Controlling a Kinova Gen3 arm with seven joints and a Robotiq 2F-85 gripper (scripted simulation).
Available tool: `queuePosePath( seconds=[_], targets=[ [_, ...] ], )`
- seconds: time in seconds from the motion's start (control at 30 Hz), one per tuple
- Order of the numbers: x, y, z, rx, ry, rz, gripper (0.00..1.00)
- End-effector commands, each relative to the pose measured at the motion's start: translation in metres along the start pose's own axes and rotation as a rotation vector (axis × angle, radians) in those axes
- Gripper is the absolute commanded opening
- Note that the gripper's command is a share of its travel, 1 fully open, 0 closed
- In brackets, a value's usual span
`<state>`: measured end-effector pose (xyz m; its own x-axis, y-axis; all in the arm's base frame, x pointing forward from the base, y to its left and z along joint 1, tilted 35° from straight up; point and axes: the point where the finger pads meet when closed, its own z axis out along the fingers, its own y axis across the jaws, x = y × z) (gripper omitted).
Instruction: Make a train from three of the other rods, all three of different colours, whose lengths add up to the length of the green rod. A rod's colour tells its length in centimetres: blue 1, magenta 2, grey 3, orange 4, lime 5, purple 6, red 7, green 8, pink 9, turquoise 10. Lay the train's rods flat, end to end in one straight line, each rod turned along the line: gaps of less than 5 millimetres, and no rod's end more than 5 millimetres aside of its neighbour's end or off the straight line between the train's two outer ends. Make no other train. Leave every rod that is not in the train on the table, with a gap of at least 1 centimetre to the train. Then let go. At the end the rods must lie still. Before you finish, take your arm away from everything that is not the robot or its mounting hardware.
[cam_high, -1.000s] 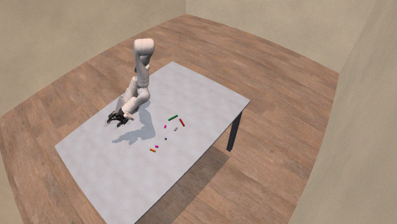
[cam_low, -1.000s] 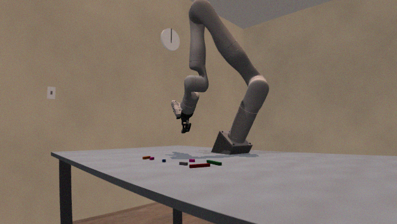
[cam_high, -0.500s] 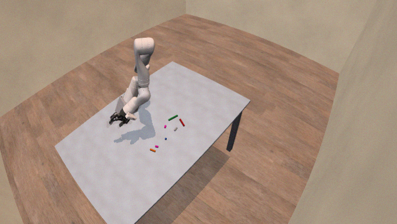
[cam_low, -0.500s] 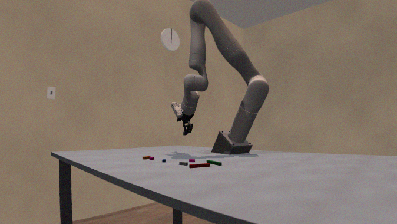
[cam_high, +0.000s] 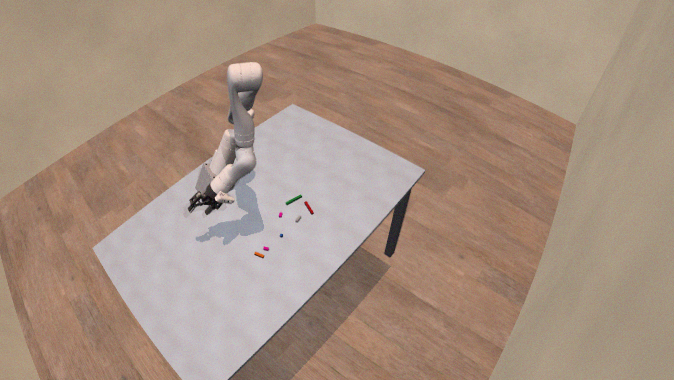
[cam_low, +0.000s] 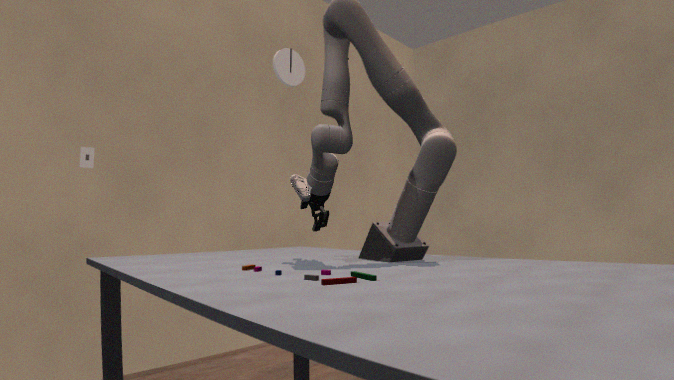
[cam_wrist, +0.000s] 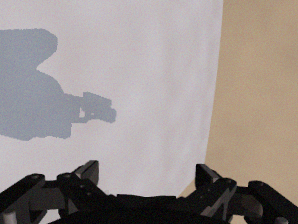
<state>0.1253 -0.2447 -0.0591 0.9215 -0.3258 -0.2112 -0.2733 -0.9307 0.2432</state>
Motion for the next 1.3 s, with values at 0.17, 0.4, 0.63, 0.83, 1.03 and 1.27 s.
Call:
queuePosePath(
  seconds=[0.17,0.4,0.63,0.83,1.03,1.27],
  targets=[
    [0.002,-0.005,-0.002,0.019,0.002,-0.020,1.00],
    [0.003,-0.011,-0.005,0.040,0.005,-0.042,1.00],
    [0.007,-0.023,-0.009,0.081,0.012,-0.086,1.00],
    [0.007,-0.023,-0.009,0.081,0.012,-0.086,1.00],
    [0.009,-0.029,-0.012,0.101,0.017,-0.108,1.00],
    [0.011,-0.035,-0.015,0.121,0.023,-0.130,1.00]
  ],
)
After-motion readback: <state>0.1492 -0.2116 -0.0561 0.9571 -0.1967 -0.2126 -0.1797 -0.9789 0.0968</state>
